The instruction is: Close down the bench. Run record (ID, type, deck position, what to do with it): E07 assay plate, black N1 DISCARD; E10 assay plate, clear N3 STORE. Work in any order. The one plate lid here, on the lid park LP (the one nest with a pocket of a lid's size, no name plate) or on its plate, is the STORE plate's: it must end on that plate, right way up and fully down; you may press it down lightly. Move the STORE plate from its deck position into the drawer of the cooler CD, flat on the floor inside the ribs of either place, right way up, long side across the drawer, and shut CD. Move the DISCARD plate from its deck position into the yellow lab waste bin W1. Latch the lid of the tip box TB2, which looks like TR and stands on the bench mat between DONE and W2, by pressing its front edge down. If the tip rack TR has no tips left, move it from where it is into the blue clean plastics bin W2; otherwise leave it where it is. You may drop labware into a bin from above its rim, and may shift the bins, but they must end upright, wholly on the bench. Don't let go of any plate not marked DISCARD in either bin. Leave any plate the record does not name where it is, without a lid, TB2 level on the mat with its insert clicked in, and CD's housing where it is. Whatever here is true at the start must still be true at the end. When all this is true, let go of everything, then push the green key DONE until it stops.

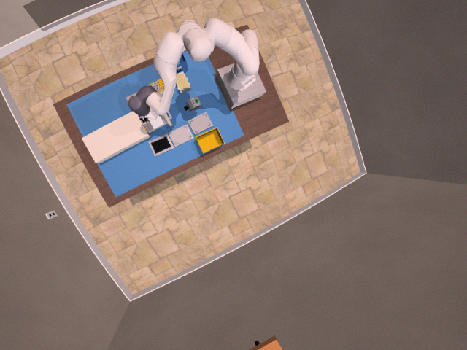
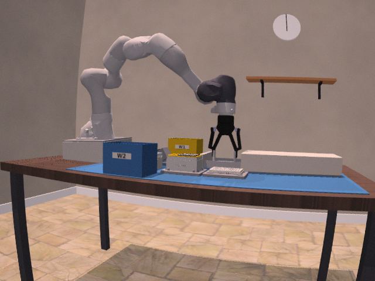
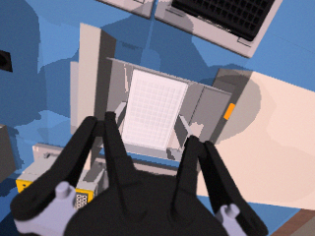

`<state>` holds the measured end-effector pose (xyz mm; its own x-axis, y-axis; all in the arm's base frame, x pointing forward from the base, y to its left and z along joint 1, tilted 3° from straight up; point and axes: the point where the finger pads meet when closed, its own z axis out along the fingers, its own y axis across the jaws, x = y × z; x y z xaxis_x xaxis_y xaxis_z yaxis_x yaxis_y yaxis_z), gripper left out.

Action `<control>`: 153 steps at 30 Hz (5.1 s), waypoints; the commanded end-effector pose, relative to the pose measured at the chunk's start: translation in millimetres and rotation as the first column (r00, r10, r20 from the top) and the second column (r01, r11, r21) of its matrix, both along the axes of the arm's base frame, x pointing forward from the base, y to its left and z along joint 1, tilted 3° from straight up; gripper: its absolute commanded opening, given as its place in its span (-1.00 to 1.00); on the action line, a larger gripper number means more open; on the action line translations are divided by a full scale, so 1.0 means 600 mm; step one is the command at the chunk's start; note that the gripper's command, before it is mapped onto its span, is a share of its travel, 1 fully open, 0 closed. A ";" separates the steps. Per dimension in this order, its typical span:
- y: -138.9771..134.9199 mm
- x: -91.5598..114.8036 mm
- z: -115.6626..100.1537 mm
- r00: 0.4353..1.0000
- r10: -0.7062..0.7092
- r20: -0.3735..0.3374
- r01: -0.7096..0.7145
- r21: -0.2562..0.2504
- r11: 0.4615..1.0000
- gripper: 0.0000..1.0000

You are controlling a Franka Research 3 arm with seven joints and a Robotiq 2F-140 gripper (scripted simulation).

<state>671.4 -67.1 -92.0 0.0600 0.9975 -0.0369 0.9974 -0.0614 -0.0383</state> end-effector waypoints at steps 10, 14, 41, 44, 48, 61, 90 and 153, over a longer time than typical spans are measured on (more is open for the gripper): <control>-0.001 0.000 0.000 1.000 -0.001 0.002 0.001 -0.002 1.000 0.21; -0.001 0.000 0.000 1.000 -0.001 0.002 0.001 -0.002 1.000 0.21; 0.000 0.002 0.034 1.000 -0.001 0.002 0.001 -0.002 1.000 0.21; 0.001 0.002 0.040 1.000 -0.001 0.002 0.001 -0.002 1.000 0.21; 0.001 0.002 0.045 1.000 -0.001 0.002 0.001 -0.002 1.000 0.21; 0.002 0.003 0.074 1.000 -0.001 0.002 0.001 -0.002 1.000 0.21; 0.004 0.005 0.129 1.000 -0.001 0.002 0.001 -0.002 1.000 0.21; 0.006 0.008 0.202 1.000 -0.001 0.002 0.001 -0.002 1.000 0.21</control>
<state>676.9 -62.7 28.8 0.0633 0.9972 -0.0402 0.9973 -0.0646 -0.0344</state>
